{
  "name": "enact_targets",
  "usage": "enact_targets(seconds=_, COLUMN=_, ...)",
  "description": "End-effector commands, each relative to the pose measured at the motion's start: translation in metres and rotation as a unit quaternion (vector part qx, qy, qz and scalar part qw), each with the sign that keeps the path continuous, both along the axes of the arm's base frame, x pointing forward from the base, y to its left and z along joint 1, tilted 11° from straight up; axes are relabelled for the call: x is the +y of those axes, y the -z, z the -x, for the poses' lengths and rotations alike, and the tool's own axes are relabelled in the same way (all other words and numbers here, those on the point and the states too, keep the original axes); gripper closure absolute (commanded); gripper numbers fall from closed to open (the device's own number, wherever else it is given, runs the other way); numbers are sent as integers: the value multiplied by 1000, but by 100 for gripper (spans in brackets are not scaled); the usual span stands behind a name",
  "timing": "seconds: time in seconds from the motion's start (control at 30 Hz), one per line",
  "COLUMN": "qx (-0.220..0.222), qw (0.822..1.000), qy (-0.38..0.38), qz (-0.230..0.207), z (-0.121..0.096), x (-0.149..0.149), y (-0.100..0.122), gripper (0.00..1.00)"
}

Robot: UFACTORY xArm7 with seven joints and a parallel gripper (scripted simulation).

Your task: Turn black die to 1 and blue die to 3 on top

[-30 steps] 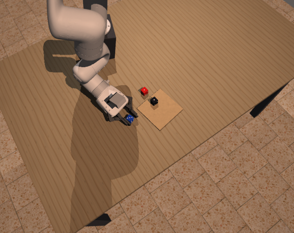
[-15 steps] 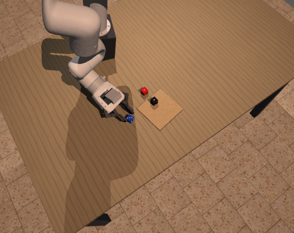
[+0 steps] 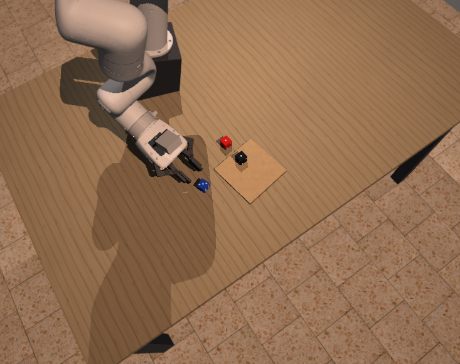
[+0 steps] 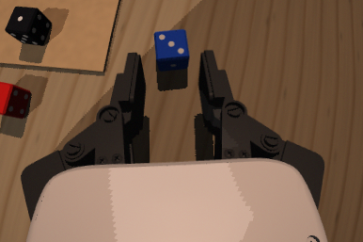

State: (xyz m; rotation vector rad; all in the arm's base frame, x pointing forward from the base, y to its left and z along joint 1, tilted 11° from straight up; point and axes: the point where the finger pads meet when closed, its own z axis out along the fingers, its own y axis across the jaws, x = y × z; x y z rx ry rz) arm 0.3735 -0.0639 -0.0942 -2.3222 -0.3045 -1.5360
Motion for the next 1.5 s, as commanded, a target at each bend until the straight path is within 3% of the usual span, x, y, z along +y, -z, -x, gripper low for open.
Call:
enact_targets(seconds=0.0, qx=-1, qw=1000, qy=0, qz=1, z=0, x=-1, y=-3, gripper=58)
enact_targets(seconds=0.17, qx=-1, qw=1000, qy=0, qz=1, z=0, x=-3, y=-10, gripper=58)
enact_targets(seconds=0.57, qx=-1, qw=1000, qy=0, qz=1, z=3, x=-12, y=-56, gripper=58)
enact_targets(seconds=0.97, qx=5, qw=1000, qy=-1, qz=3, z=2, x=-12, y=-60, gripper=58)
enact_targets(seconds=1.23, qx=77, qw=996, qy=-15, qz=30, z=-5, x=-10, y=-64, gripper=58)
enact_targets(seconds=1.3, qx=77, qw=996, qy=-15, qz=30, z=-5, x=-10, y=-64, gripper=58)
enact_targets(seconds=1.47, qx=163, qw=984, qy=-30, qz=63, z=-13, x=-7, y=-71, gripper=58)
